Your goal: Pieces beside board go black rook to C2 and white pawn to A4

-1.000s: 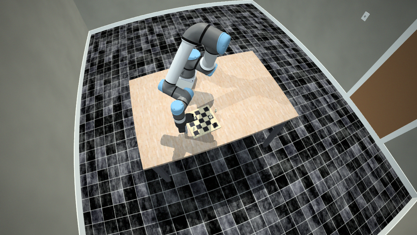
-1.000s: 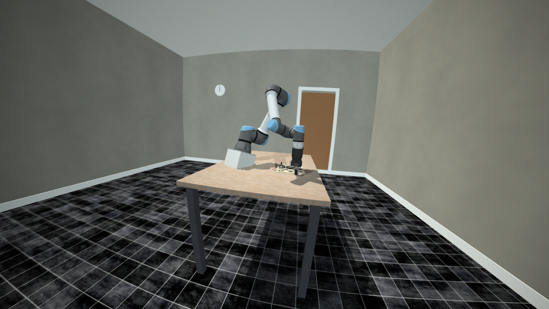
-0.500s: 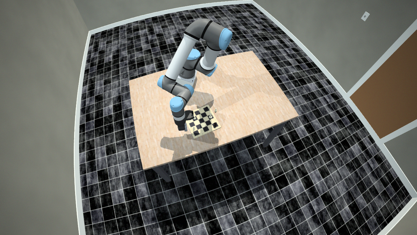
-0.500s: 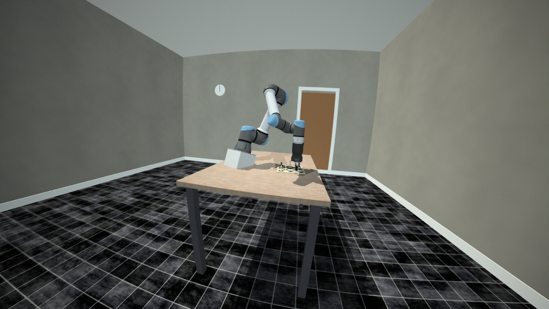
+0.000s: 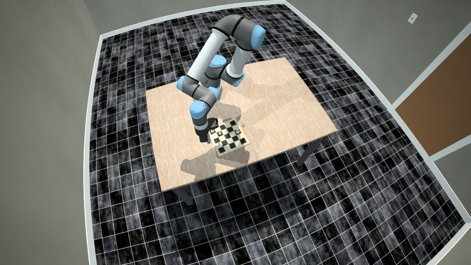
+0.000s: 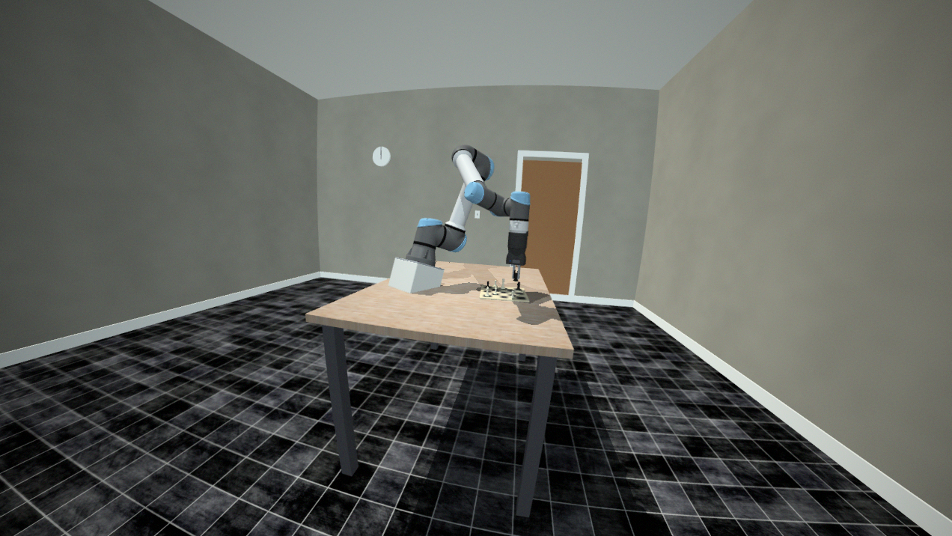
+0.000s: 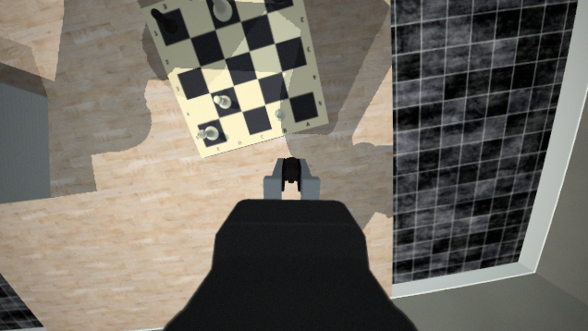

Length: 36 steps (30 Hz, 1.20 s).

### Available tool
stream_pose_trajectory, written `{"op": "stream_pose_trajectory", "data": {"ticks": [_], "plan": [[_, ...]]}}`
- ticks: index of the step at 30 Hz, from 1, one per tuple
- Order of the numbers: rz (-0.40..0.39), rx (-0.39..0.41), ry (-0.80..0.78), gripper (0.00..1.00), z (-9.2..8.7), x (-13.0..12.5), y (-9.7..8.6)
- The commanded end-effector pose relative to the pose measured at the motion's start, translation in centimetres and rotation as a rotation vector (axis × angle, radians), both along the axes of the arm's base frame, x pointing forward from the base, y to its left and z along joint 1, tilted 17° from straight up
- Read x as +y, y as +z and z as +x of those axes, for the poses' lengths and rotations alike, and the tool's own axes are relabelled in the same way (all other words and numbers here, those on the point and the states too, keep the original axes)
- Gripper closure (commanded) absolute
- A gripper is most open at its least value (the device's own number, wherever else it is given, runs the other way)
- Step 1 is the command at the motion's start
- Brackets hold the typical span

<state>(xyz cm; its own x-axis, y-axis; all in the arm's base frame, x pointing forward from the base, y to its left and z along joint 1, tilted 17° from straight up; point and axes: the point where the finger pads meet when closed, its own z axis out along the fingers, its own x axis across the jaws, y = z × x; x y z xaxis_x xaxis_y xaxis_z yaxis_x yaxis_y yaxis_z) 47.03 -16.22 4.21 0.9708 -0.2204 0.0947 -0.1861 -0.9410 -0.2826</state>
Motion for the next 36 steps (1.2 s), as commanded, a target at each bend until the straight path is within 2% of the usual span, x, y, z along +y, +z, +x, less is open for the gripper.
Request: {"op": "stream_pose_trajectory", "data": {"ticks": [1, 9, 11, 14, 19, 20, 24, 26, 29, 36], "plan": [[0.001, 0.001, 0.000, 1.00, -0.1, -0.1, 0.3], [0.000, 0.000, 0.002, 1.00, -0.1, 0.0, 0.3], [-0.002, -0.003, 0.014, 1.00, -0.2, 0.8, 0.6], [-0.009, -0.014, 0.058, 1.00, -0.7, 3.6, 1.6], [-0.028, -0.045, 0.173, 1.00, -2.9, 10.8, 3.5], [-0.028, -0.045, 0.173, 1.00, -2.9, 10.8, 3.5], [-0.039, -0.066, 0.249, 1.00, -4.9, 15.2, 4.4], [-0.039, -0.066, 0.249, 1.00, -4.9, 15.2, 4.4], [-0.042, -0.073, 0.272, 1.00, -5.6, 16.5, 4.6], [-0.043, -0.073, 0.274, 1.00, -5.6, 16.6, 4.6]]}}
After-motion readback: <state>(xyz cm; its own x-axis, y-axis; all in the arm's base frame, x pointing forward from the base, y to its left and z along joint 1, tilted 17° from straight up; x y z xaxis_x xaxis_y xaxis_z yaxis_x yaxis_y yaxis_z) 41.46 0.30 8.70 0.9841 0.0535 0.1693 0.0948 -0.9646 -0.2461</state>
